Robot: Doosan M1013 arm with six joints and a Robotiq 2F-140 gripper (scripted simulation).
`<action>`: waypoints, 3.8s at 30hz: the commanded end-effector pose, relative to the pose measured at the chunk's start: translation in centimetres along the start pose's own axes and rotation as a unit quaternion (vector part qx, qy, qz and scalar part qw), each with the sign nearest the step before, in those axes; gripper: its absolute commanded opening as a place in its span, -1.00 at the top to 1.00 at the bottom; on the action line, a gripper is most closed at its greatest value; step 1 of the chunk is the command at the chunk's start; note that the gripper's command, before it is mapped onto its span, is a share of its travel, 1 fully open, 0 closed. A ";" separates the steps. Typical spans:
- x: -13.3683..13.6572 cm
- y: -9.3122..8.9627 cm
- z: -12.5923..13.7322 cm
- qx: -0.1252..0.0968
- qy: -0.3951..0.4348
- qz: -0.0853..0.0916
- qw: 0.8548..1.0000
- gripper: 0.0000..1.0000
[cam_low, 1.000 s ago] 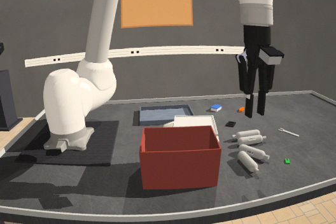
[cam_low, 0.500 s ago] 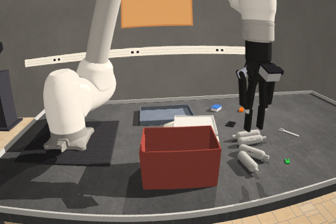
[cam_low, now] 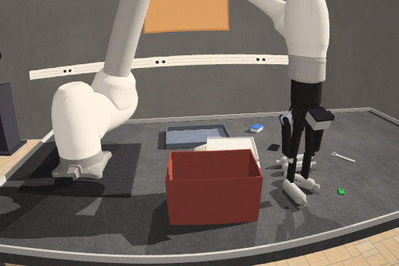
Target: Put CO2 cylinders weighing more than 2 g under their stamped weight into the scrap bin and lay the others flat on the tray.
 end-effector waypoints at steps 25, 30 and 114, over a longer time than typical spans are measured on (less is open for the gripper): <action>-0.1 -2.5 0.0 0.000 0.000 -0.001 1.000 0.36; -0.1 -2.6 0.0 0.000 0.000 -0.001 1.000 0.36; -0.1 6.1 0.0 0.000 0.000 -0.001 1.000 0.80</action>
Point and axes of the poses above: the point where the finger pads meet when closed, its own y axis back along the fingers, its own x axis across the jaws, z = x × y, the point moved 6 cm from there along y, back along the fingers, and after that the axes turned 2 degrees about y, right-handed, at the moved point
